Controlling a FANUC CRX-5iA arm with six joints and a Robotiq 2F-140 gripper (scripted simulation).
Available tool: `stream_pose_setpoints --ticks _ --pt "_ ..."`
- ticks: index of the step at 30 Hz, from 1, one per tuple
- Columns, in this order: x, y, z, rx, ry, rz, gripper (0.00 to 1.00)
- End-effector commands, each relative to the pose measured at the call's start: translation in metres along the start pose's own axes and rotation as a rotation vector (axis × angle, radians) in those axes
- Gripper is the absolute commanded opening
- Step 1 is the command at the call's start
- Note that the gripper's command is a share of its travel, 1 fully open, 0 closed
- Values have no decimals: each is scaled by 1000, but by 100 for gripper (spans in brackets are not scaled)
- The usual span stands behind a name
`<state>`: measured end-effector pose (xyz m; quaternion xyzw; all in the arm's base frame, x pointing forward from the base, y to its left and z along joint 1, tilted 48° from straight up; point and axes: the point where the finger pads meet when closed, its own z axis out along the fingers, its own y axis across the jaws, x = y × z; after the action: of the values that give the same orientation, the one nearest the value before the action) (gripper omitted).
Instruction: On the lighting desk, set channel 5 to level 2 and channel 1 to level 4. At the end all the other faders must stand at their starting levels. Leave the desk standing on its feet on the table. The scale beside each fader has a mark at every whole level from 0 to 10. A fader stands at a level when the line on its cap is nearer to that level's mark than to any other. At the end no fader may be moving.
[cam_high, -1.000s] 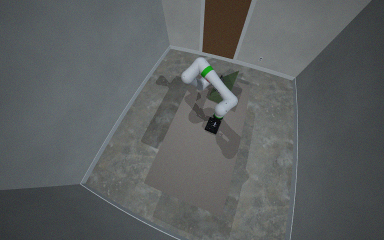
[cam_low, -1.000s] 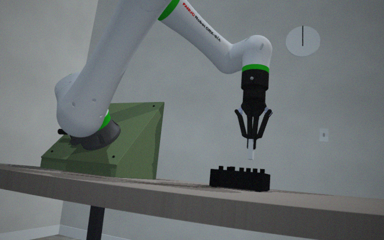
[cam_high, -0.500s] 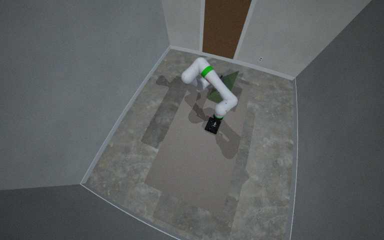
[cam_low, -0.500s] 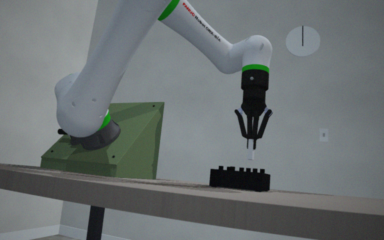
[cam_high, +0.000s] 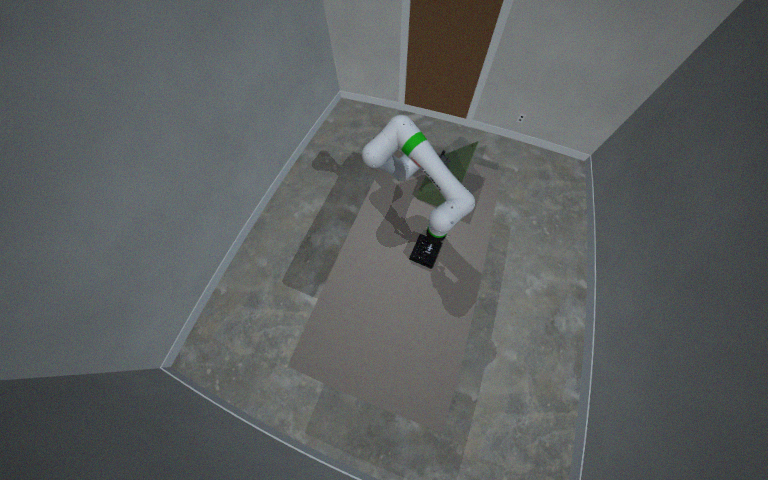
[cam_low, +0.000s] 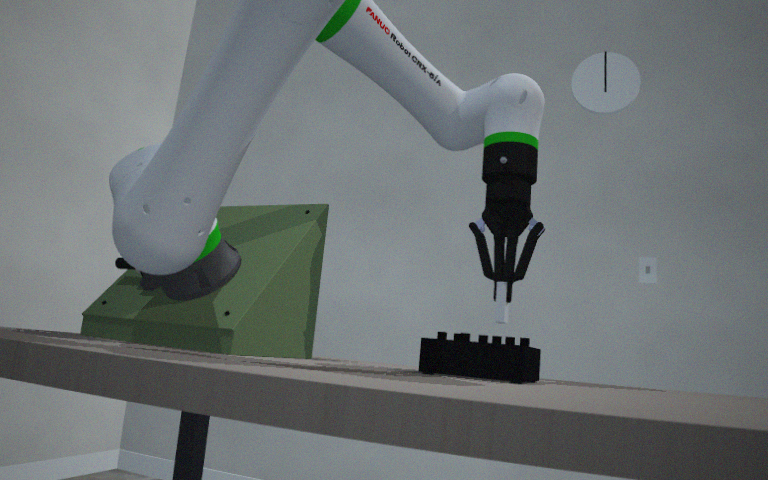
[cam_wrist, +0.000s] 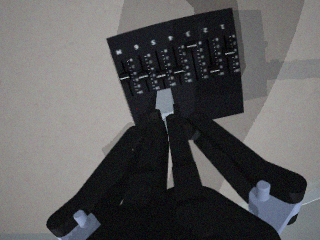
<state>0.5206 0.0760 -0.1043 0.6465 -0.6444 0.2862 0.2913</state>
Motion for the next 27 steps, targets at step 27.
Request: stream_pose_setpoints --ticks 27 --pt "0 0 16 0 0 0 0"
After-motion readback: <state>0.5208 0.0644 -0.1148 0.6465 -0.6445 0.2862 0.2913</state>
